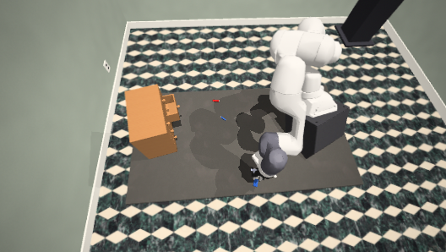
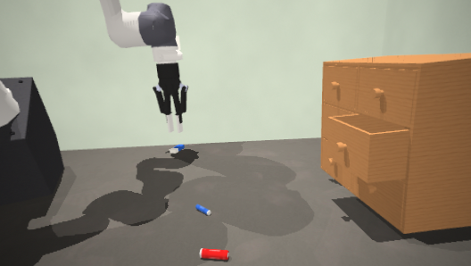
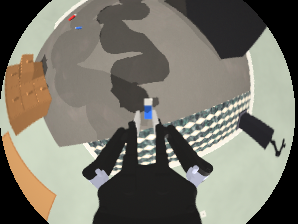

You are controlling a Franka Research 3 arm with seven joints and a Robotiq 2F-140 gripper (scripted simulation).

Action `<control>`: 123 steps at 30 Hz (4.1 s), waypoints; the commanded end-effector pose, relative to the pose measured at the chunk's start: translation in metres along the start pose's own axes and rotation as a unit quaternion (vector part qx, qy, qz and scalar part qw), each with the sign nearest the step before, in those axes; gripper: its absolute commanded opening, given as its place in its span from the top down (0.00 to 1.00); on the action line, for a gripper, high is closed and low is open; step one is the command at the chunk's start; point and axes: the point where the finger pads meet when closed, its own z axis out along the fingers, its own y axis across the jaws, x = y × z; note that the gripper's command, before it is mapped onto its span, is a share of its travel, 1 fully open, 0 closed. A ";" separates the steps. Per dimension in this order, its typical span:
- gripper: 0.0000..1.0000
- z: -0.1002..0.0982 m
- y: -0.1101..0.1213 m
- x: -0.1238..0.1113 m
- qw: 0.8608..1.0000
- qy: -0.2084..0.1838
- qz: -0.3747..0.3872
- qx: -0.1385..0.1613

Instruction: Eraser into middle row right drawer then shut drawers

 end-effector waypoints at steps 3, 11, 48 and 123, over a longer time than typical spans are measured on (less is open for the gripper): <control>0.72 0.000 0.002 -0.003 1.000 -0.002 0.017 0.000; 0.72 0.001 0.004 -0.003 1.000 -0.002 0.020 0.000; 0.69 0.001 0.006 -0.004 1.000 -0.003 0.023 0.000; 0.69 0.054 0.006 -0.005 1.000 -0.003 0.023 0.000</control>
